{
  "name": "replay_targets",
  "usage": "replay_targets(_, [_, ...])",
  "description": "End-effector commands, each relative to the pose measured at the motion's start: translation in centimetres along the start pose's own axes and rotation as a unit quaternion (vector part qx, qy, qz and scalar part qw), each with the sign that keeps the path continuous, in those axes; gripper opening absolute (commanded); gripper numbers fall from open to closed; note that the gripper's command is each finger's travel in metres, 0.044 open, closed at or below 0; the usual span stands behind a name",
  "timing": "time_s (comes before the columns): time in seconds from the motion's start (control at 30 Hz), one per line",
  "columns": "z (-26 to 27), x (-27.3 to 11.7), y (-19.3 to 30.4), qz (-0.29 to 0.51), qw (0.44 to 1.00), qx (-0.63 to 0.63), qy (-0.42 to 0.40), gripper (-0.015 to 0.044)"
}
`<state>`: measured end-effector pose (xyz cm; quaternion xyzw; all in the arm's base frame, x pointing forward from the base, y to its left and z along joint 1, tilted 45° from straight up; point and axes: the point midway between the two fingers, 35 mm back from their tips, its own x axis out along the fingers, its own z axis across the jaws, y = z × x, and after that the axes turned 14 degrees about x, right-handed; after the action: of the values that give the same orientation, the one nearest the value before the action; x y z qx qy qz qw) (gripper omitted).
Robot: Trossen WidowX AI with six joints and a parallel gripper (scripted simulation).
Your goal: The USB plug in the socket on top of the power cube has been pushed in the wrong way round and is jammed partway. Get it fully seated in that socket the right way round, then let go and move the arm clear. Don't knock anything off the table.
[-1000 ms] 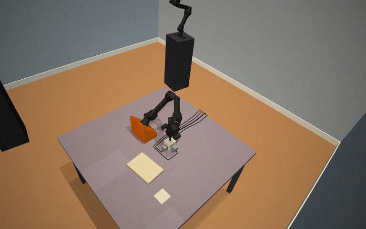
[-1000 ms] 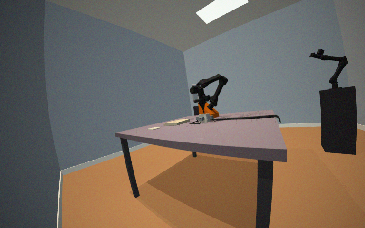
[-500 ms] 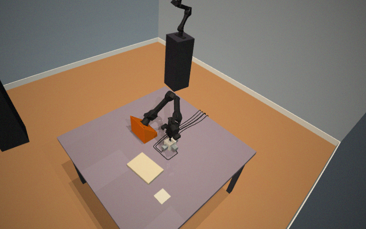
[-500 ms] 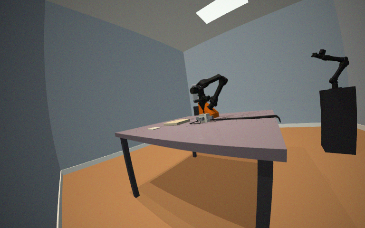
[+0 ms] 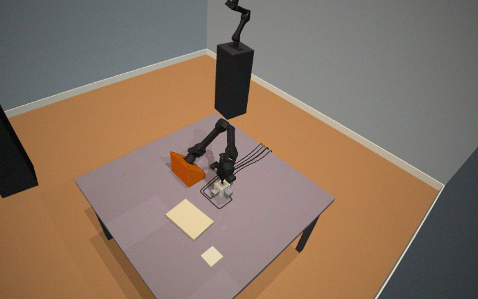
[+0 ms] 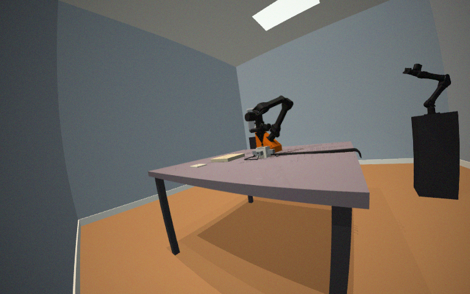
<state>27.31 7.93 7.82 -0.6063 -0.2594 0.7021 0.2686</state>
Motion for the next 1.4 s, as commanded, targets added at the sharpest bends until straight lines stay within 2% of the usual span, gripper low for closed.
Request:
replay_targets(0.0, [-0.01,0.05,-0.03,-0.002,1.000,0.002,0.001,0.0000])
replay_targets(1.37, [-0.02,0.55,-0.04,-0.002,1.000,0.002,0.001,0.0000])
